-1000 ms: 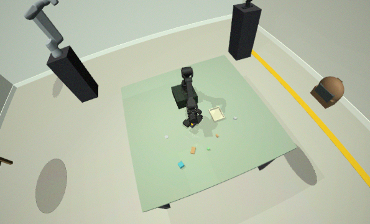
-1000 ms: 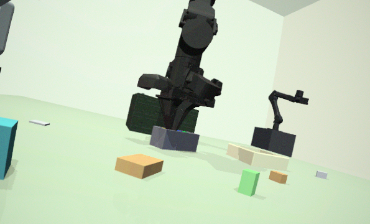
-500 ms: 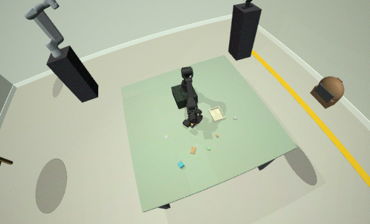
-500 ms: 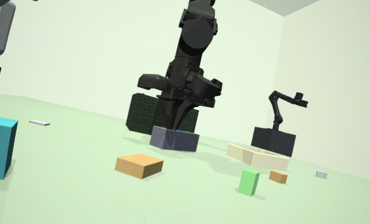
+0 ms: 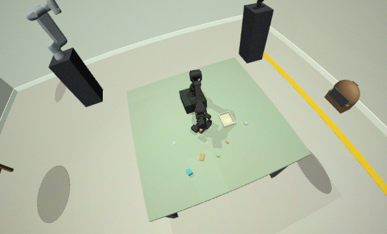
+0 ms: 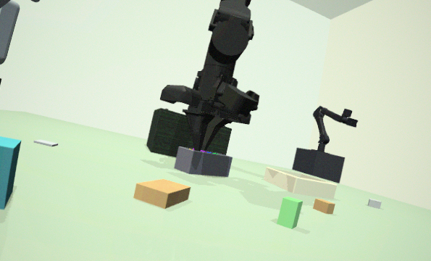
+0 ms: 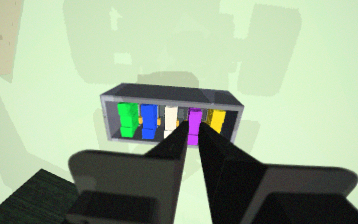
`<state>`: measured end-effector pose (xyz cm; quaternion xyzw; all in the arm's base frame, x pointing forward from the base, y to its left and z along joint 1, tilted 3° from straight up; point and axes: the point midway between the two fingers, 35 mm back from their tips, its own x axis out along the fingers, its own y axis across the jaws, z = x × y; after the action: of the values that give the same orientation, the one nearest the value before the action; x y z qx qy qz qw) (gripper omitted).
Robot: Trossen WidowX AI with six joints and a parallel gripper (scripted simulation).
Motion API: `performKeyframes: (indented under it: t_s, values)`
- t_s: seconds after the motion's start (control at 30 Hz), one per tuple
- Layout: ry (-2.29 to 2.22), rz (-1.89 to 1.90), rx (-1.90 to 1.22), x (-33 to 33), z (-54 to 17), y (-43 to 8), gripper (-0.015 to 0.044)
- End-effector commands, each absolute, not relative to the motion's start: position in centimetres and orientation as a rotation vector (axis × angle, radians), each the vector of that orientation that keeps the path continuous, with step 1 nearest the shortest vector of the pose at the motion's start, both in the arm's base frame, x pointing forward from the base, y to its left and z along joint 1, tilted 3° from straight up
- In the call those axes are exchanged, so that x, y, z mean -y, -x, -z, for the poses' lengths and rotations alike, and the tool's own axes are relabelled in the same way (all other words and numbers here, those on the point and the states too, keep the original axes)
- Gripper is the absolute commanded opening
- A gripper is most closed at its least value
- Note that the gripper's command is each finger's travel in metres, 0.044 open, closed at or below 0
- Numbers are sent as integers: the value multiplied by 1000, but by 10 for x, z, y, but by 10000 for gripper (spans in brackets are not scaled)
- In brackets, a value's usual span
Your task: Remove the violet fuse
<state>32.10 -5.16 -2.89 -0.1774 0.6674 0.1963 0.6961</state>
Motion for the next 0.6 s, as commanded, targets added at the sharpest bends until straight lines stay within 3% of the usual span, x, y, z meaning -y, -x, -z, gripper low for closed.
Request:
performKeyframes:
  t_s: [0.0, 0.57]
  values:
    - [398, -436, -1483, 52, 24, -322, 0]
    - [396, -437, -1483, 52, 16, -322, 0]
